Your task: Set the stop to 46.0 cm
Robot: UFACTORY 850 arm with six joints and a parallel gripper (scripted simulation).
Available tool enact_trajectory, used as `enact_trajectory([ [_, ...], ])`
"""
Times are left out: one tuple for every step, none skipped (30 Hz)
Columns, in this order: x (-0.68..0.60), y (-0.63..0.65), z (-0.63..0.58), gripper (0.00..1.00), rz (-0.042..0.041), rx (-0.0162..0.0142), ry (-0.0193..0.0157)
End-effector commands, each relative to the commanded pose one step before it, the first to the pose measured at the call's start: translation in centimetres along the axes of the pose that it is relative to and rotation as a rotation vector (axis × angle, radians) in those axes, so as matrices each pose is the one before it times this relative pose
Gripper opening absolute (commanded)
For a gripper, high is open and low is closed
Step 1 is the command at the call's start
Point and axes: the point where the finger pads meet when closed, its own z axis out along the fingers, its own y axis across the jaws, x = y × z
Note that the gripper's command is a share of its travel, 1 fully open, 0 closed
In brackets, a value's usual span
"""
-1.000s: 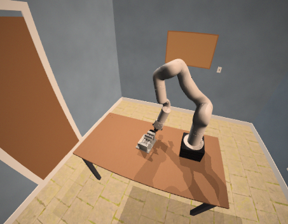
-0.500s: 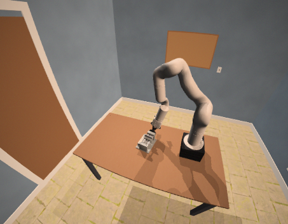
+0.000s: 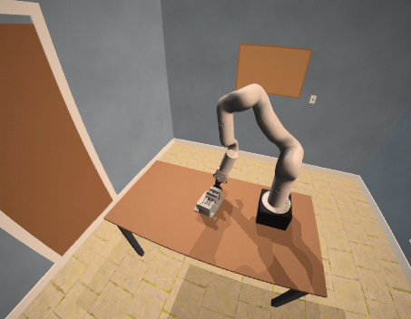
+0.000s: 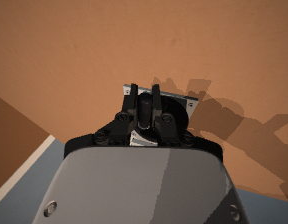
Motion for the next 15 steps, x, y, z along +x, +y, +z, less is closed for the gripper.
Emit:
enact_trajectory([
  [0.003,-0.385,0.469,0.06,-0.00001,0.00016,0.00003],
  [0.0,0.0,0.0,0.06,0.0,0.0,0.0],
  [0.0,0.0,0.0,0.06,0.0,0.0,0.0],
  [0.0,-0.06,0.106,0.06,0.0,0.0,0.0],
  [0.0,-0.058,0.104,0.06,0.0,0.0,0.0],
  [0.0,-0.037,0.102,0.06,0.0,0.0,0.0],
  [0.0,-0.036,0.1,0.06,0.0,0.0,0.0],
  [0.0,-0.035,0.098,0.06,0.0,0.0,0.0],
  [0.0,-0.034,0.097,0.06,0.0,0.0,0.0],
  [0.0,-0.03,0.095,0.06,0.0,0.0,0.0],
  [0.0,-0.016,0.092,0.06,0.0,0.0,0.0],
  [0.0,-0.016,0.09,0.06,0.0,0.0,0.0],
  [0.0,-0.015,0.088,0.06,0.0,0.0,0.0],
  [0.0,-0.015,0.086,0.06,0.0,0.0,0.0],
  [0.0,-0.014,0.084,0.06,0.0,0.0,0.0],
])
